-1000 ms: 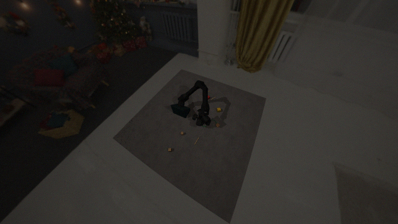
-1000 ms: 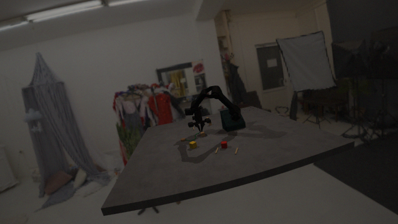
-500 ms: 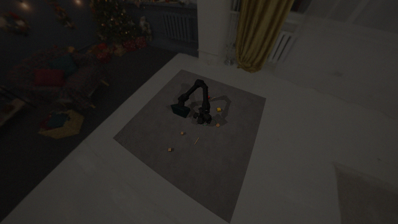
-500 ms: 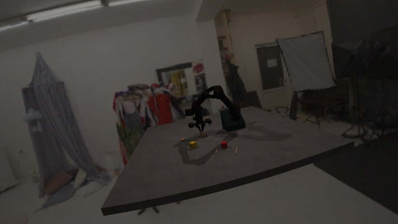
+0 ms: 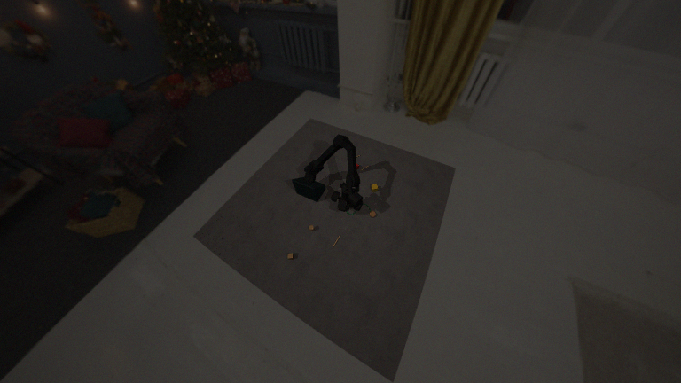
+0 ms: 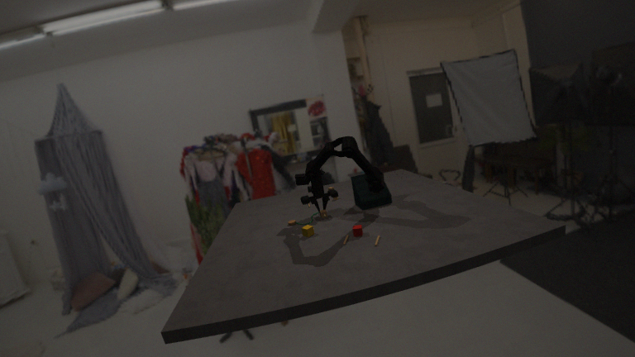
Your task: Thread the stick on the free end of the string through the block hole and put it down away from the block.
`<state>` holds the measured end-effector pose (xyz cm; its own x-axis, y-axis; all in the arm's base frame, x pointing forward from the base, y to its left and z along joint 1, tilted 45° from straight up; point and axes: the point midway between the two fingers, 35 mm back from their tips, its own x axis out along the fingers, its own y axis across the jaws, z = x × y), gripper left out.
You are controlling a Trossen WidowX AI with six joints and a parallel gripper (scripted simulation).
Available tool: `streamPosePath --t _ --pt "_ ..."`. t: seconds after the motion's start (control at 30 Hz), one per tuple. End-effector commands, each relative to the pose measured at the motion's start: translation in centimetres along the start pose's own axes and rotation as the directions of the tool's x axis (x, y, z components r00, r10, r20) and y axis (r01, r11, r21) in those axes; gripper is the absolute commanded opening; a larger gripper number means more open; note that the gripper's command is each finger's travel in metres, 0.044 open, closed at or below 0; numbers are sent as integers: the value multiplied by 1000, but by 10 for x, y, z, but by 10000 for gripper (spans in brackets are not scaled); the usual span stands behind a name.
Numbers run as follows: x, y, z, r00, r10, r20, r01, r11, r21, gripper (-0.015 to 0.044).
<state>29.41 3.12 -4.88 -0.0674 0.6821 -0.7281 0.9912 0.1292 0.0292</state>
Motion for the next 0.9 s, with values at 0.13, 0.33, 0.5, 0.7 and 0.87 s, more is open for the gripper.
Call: streamPosePath --t 0.13,0.33,0.5,0.7,0.87 --pt "-70 1 3 1000 0 4 0 1000 0 125" --pt "-80 0 2 1000 -1 3 1 1000 0 125" --pt "-76 2 -19 1000 9 -5 -9 1000 4 125" --pt "-75 -1 -58 1000 0 -24 0 1000 2 125" --pt "-75 -1 -58 1000 0 -24 0 1000 2 125"
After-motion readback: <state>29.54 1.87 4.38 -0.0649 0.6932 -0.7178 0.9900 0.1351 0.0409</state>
